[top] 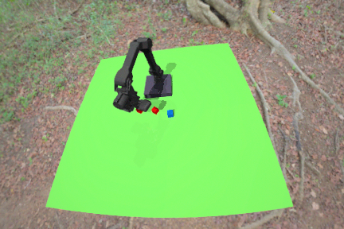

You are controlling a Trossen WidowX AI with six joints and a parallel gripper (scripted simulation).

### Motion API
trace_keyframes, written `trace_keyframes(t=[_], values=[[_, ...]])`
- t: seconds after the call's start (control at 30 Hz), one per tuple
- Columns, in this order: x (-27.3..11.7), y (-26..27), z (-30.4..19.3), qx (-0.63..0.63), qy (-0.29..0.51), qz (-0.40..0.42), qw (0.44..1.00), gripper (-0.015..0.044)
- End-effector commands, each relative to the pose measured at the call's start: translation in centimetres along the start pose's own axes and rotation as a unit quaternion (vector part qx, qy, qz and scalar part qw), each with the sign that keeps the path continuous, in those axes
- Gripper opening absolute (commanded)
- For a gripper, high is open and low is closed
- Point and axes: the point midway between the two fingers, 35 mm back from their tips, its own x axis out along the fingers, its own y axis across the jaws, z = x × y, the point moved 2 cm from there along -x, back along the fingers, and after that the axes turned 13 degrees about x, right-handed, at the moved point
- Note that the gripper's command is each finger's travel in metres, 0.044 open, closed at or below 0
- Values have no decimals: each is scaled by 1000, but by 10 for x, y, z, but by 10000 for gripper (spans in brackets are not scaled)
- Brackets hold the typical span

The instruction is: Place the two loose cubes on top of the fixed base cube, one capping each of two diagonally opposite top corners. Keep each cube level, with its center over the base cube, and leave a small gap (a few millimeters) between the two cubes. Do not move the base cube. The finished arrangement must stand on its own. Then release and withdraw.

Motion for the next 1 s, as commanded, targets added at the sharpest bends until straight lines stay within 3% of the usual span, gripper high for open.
trace_keyframes(t=[0.0, 0.97], values=[[-3, 9, -7, -1, -7, 7, 1000, 105], [10, 61, -52, 33, -4, 8, 999, 105]])
